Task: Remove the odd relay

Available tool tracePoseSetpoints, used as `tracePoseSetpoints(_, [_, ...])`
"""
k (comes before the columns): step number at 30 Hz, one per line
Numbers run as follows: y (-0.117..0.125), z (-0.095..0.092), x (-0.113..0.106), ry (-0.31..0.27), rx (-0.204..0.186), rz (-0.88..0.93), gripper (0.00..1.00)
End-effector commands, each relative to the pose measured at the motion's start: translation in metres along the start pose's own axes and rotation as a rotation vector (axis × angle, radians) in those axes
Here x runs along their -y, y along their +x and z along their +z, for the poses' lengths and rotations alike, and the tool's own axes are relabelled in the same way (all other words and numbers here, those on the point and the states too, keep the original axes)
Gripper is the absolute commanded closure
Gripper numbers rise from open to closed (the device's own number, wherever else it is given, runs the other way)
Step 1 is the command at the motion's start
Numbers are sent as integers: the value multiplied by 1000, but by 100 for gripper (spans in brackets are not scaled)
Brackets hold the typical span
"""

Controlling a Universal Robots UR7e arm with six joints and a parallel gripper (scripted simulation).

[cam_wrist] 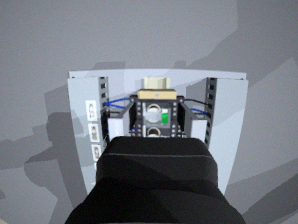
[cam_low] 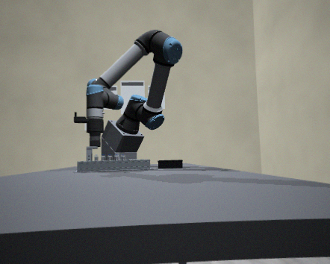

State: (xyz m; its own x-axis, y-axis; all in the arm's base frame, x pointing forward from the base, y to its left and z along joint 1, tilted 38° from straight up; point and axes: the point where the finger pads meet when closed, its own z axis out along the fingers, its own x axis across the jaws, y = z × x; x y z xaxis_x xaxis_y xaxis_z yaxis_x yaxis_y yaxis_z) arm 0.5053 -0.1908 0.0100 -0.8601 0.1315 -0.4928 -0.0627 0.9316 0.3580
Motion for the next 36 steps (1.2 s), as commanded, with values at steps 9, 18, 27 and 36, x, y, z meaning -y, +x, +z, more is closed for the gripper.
tracePoseSetpoints(9, [0,0,0,1,1,0,2])
tracePoseSetpoints(18, [0,0,0,1,1,0,2])
tracePoseSetpoints(27, [0,0,0,1,1,0,2])
tracePoseSetpoints(36, [0,0,0,1,1,0,100])
